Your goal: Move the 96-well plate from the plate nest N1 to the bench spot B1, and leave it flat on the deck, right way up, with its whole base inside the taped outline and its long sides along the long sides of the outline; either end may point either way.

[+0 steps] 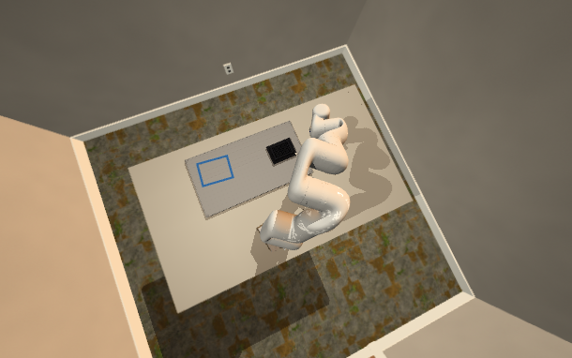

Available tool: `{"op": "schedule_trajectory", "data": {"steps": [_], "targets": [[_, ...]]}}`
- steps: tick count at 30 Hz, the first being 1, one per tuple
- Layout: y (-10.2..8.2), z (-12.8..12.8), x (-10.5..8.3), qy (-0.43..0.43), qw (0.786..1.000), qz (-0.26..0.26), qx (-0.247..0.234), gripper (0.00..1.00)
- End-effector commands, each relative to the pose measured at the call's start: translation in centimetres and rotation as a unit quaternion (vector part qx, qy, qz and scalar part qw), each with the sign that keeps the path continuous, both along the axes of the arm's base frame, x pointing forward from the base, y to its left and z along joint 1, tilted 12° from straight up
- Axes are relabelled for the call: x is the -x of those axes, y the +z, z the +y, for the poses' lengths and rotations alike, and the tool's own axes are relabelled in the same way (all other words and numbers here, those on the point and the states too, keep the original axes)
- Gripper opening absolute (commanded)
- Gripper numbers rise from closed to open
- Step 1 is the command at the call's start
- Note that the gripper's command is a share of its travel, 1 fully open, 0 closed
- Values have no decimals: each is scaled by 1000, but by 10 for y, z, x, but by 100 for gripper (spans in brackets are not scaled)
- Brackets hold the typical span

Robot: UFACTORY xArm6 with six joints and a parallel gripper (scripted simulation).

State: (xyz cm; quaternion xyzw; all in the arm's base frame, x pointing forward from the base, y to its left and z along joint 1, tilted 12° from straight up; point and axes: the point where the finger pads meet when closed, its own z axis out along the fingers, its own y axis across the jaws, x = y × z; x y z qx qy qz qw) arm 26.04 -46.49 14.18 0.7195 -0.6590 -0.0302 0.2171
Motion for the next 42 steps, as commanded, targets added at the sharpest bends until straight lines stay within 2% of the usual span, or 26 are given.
{"op": "schedule_trajectory", "data": {"steps": [1, 9, 12, 16, 19, 24, 30, 32, 37, 39, 42], "targets": [[-4, 12, -15, -13, 999, -37, 6, 100], [-11, 28, -32, -13, 999, -37, 6, 100], [-15, 39, -41, -29, 997, -72, 6, 100], [-21, 54, -54, -29, 997, -72, 6, 100], [-22, 56, -56, -29, 997, -72, 6, 100], [-25, 67, -64, -47, 993, -106, 3, 100], [-31, 84, -77, -47, 993, -106, 3, 100], [-34, 92, -82, -65, 989, -133, 0, 100], [-40, 113, -95, -67, 988, -138, -1, 100], [-40, 113, -95, -67, 988, -138, -1, 100], [-43, 125, -102, -90, 982, -168, -7, 100]]}}
